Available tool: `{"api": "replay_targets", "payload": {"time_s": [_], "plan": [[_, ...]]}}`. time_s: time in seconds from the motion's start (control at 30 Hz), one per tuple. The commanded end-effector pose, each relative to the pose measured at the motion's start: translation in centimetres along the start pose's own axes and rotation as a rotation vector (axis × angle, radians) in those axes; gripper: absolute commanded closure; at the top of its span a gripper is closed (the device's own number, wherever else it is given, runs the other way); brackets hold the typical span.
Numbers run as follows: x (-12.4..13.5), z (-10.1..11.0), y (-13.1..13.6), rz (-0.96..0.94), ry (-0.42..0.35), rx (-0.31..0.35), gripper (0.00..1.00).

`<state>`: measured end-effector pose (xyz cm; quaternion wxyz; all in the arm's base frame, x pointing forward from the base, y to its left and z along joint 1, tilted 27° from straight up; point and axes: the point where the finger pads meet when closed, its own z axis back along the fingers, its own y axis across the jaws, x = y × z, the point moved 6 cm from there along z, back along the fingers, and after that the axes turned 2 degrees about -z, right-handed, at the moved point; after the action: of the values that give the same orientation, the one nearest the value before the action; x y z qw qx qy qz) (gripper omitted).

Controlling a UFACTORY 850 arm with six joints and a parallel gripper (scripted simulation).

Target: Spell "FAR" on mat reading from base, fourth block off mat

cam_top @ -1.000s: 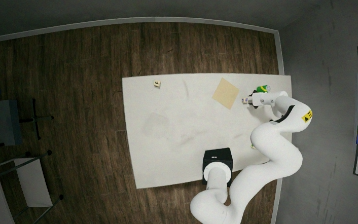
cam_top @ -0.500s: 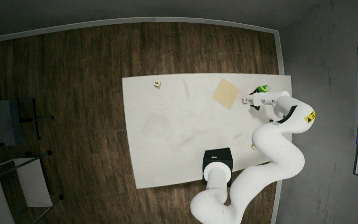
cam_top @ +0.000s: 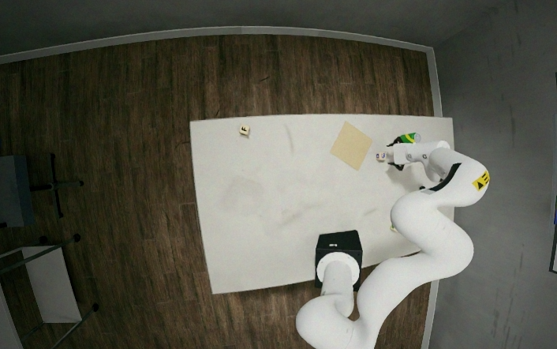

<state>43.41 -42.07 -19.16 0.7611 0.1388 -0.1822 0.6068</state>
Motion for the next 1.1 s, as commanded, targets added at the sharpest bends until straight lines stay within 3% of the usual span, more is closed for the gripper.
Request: {"api": "replay_targets", "payload": {"time_s": [0.0, 0.03, 0.07, 0.53, 0.6, 0.63, 0.73, 1.07], "plan": [[3.1, 0.7, -3.2, 0.072, 0.015, 0.002, 0.00], [3.1, 0.7, -3.2, 0.072, 0.015, 0.002, 0.00], [5.6, 1.0, -5.3, 0.123, 0.023, 0.005, 0.00], [19.4, 1.8, -13.8, 0.377, 0.052, 0.014, 0.00], [19.4, 1.8, -13.8, 0.377, 0.052, 0.014, 0.00], [22.6, 1.8, -15.1, 0.429, 0.055, 0.015, 0.00], [25.1, 1.9, -16.0, 0.469, 0.057, 0.015, 0.00], [36.8, 1.8, -19.0, 0.649, 0.060, 0.015, 0.00]]}}
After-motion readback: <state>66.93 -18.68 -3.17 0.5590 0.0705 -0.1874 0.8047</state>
